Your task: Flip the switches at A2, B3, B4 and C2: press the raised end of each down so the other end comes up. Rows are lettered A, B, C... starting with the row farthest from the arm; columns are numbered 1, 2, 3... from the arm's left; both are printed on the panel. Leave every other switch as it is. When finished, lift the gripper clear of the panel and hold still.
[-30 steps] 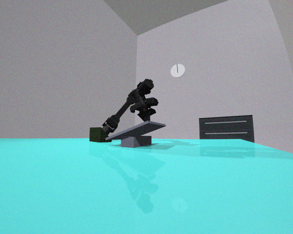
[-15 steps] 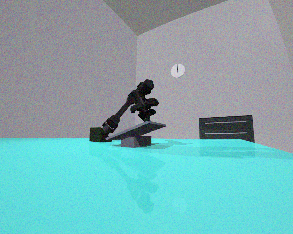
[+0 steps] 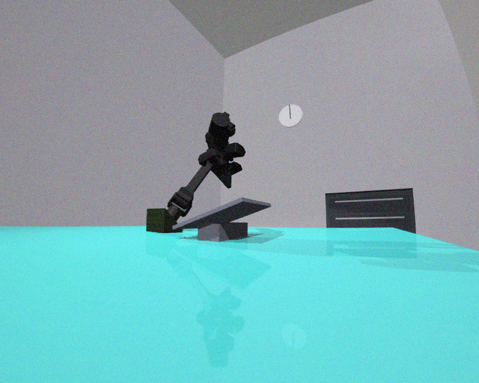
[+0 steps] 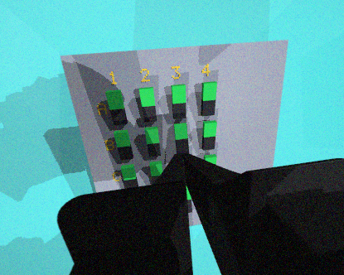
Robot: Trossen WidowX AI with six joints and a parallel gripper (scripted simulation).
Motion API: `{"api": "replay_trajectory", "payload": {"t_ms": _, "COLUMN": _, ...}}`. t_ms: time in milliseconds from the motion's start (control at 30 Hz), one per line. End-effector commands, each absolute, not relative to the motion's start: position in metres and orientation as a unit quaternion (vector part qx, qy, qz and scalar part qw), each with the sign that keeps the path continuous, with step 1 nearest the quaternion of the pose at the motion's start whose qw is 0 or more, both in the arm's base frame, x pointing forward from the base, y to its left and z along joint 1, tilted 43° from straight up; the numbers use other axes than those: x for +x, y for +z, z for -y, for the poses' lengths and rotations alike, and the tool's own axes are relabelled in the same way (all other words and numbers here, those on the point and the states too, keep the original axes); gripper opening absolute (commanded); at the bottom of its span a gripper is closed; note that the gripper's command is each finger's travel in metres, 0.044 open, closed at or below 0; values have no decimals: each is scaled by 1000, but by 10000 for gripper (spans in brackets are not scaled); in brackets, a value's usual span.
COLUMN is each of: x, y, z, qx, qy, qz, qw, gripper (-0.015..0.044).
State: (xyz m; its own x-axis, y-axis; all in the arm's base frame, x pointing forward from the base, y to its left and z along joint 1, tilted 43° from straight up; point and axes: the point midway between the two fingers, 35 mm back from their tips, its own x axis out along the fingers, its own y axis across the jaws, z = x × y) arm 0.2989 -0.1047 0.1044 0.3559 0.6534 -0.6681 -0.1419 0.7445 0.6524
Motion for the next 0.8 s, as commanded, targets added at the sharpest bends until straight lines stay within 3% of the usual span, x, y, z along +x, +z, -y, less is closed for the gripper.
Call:
{"api": "replay_trajectory", "payload": {"t_ms": 0, "x": 285, "y": 89, "z": 109, "qx": 258, "qy": 254, "qz": -514, "qw": 778, "gripper": 0}}
{"api": "replay_trajectory", "payload": {"t_ms": 767, "x": 303, "y": 53, "z": 72, "qx": 262, "qy": 251, "qz": -502, "qw": 785, "gripper": 0}}
